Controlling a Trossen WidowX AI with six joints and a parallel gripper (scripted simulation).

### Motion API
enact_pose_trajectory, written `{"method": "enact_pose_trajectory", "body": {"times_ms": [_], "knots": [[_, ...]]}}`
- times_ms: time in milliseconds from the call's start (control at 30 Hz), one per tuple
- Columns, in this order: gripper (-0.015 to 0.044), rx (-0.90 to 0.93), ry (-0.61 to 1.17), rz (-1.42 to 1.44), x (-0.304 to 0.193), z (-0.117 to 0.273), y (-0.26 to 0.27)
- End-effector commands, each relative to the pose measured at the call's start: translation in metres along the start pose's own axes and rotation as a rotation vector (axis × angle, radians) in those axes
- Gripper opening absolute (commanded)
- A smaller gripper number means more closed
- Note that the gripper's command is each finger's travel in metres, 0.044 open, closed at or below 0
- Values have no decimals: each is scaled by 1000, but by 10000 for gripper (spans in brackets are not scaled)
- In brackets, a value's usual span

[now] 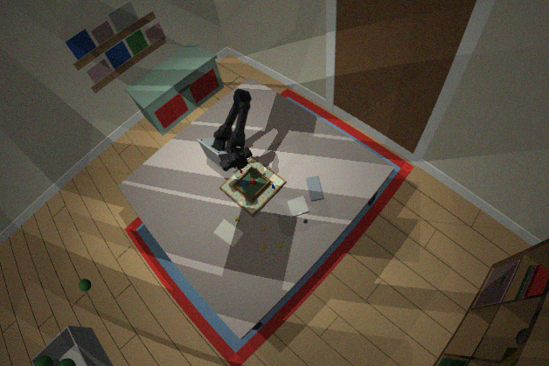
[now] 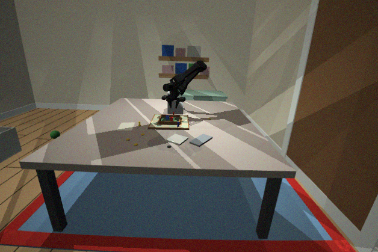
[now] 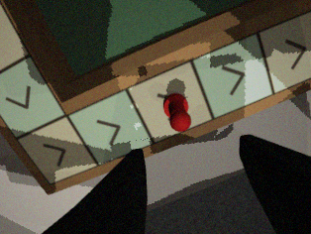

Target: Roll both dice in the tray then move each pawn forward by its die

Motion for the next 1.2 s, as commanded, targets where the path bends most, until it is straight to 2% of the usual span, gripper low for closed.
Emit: {"method": "enact_pose_trajectory", "body": {"times_ms": [0,1067,1167], "knots": [[200,6,3,5,-2,-11,0],[200,9,4,4,-2,-56,1],[121,9,4,4,-2,-56,1]]}}
Point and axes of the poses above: the point midway between the two fingers, 35 mm back from their tips, its own z axis back along the fingers, its own y axis across the jaws, x = y × z, the point moved 9 cm from there along z, back along the fingers, and after that the axes turned 12 degrees about z, right-handed, at the moved point
